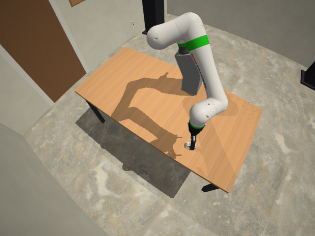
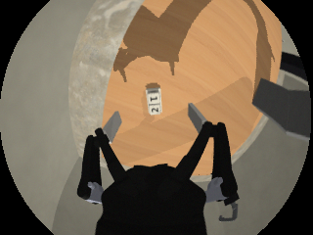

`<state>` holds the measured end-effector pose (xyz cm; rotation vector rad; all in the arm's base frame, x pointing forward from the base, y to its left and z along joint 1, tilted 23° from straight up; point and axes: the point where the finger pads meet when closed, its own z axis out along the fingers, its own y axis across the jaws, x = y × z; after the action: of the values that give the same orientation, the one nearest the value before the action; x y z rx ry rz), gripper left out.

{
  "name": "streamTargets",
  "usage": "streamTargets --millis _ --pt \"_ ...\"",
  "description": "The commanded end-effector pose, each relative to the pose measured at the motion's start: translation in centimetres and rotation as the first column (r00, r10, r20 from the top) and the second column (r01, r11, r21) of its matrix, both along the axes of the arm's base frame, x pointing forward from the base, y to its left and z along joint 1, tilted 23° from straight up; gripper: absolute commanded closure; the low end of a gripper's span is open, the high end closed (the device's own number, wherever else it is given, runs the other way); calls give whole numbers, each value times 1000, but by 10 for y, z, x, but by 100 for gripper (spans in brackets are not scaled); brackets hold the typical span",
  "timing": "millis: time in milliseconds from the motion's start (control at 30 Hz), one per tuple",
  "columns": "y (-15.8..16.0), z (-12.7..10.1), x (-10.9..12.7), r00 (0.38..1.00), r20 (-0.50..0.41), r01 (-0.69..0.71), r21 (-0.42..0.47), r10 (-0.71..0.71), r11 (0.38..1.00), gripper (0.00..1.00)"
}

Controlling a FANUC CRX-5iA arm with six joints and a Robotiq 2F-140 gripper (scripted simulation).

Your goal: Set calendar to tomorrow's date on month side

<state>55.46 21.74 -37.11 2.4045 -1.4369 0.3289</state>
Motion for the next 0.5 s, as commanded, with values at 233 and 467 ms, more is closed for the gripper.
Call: streamTargets --millis 233,467 --pt "0 0 0 999 20 25 -2 -25 1000 64" --pt "0 0 0 999 20 25 -2 -25 1000 64"
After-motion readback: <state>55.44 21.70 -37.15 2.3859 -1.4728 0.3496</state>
